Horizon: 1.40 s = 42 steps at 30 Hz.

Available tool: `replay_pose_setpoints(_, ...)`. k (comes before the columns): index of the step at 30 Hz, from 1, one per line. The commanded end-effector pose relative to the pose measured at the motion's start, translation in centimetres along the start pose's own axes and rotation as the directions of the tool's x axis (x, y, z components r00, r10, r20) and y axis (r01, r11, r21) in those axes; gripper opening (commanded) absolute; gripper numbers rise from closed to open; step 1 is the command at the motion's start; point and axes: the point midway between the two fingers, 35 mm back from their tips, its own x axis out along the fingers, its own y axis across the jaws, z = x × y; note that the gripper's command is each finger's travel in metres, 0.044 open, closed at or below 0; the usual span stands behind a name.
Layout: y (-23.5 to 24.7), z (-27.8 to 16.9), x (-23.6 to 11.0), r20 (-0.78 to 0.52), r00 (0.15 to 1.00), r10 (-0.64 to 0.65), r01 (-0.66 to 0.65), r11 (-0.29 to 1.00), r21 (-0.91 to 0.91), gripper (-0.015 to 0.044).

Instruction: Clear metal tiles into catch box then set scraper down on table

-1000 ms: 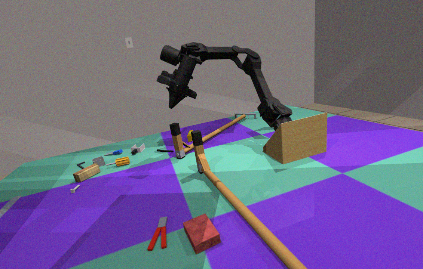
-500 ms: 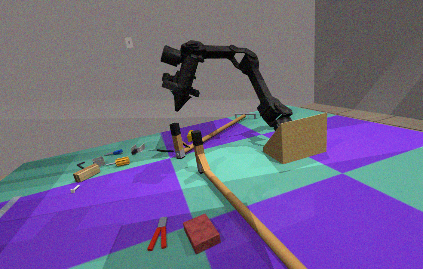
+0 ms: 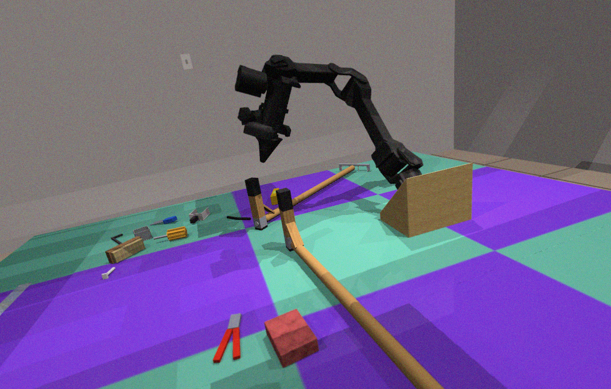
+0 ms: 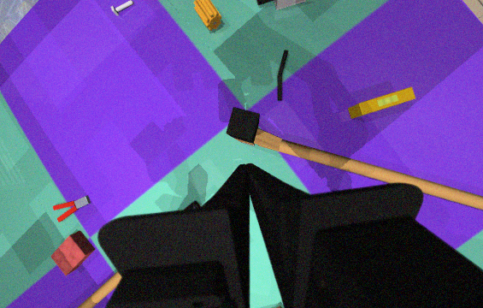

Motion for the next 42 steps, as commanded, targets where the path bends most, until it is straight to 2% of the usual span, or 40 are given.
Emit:
replay_pose_setpoints(1, 0.2, -0.5, -0.1, 0.006, 0.999, -0.034, 0.034, 0.998, -0.048, 0.0)
replay_pose_setpoints(13, 0.5, -1.2, -0.2, 0.02, 0.997, -0.074, 0.076, 0.99, -0.115, 0.0)
replay_pose_setpoints(42, 0.3, -2.8, 4.6, 0.013, 0.998, -0.067, 0.068, 0.991, -0.114, 0.0)
